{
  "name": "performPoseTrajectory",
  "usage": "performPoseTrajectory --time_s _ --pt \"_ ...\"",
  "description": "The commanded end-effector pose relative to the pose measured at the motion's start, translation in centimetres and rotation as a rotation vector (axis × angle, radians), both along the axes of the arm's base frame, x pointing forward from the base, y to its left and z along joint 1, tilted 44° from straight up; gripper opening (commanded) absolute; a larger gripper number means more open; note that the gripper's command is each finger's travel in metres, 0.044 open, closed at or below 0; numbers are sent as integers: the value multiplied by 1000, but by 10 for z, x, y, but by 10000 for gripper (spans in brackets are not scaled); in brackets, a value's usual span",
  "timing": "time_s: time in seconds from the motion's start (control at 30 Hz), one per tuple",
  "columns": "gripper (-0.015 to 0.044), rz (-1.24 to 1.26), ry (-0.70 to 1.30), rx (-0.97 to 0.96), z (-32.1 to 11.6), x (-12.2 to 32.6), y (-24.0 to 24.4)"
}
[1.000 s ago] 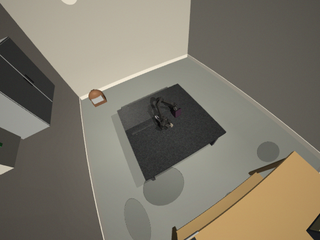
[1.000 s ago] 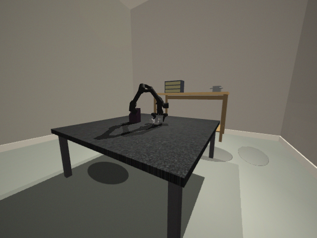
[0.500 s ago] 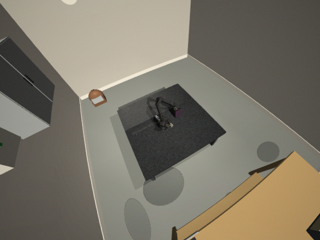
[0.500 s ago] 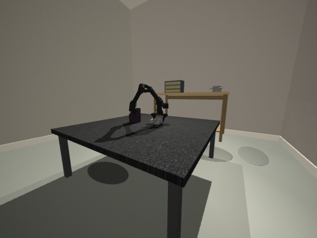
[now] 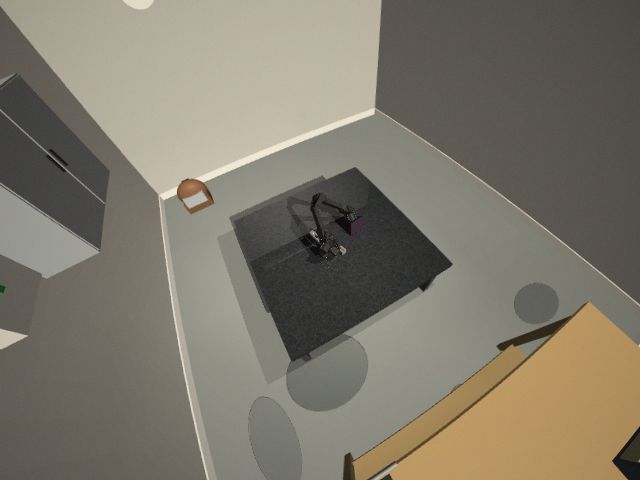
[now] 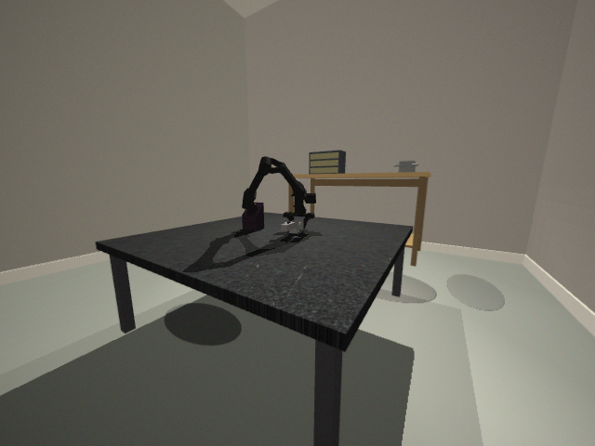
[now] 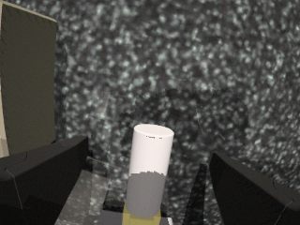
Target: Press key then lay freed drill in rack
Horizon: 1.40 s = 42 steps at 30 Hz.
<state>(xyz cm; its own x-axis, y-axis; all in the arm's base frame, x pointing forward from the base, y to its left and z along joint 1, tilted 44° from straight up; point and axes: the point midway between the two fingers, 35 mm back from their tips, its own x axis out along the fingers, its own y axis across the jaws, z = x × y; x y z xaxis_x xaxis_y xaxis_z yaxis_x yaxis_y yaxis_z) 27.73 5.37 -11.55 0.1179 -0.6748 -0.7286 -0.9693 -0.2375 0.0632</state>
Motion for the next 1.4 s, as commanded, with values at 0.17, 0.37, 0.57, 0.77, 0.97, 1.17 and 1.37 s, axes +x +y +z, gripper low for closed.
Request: performPoseTrajectory --time_s 0.17,0.37,0.57,0.77,0.97,1.17,1.37 --pt "99 0 0 0 0 0 0" --pt "20 0 0 0 0 0 0" --pt "0 3 2 -6 1 -1 1" --pt "0 5 3 -8 2 -2 2" --pt "0 5 3 -8 3 -3 2" --pt "0 5 3 -8 1 -3 4" --pt "0 5 3 -7 -5 -4 9"
